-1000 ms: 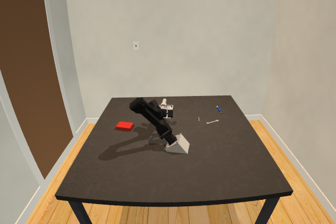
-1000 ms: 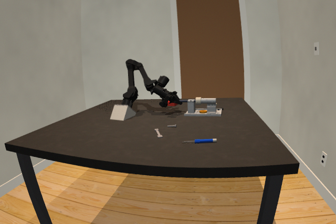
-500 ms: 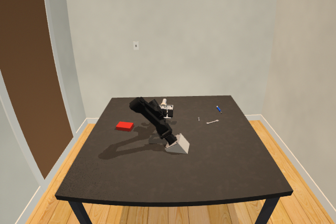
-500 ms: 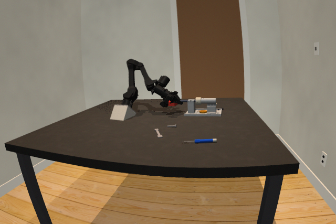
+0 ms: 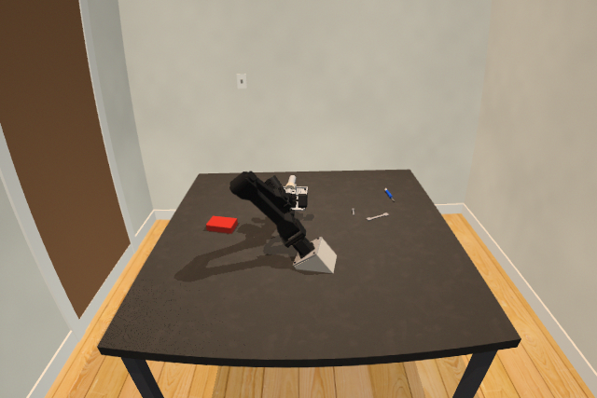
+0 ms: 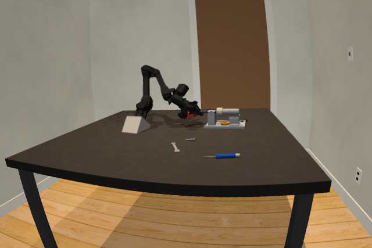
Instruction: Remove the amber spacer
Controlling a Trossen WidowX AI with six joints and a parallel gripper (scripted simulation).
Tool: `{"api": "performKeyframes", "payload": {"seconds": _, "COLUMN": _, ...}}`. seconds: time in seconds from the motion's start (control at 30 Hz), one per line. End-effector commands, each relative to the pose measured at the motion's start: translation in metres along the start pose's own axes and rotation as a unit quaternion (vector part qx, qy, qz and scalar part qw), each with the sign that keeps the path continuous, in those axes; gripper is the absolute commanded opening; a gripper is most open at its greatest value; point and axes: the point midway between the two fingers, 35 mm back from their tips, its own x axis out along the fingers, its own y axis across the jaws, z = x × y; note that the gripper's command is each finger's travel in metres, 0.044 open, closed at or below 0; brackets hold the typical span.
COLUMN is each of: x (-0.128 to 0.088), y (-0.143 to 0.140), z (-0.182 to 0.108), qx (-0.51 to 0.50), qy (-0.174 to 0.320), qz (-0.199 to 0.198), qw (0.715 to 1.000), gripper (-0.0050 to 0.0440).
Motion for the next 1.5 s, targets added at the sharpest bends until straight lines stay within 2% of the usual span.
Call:
{"api": "performKeyframes", "payload": {"seconds": 0.0, "x": 0.002, "y": 0.001, "z": -0.006, "qx": 0.001, "qy": 0.007, "qz": 0.003, "qw": 1.000, "gripper": 0.0000}}
{"api": "performKeyframes", "payload": {"seconds": 1.47, "x": 0.015, "y": 0.001, "z": -0.014, "qx": 0.001, "qy": 0.007, "qz": 0.003, "qw": 1.000, "gripper": 0.0000}}
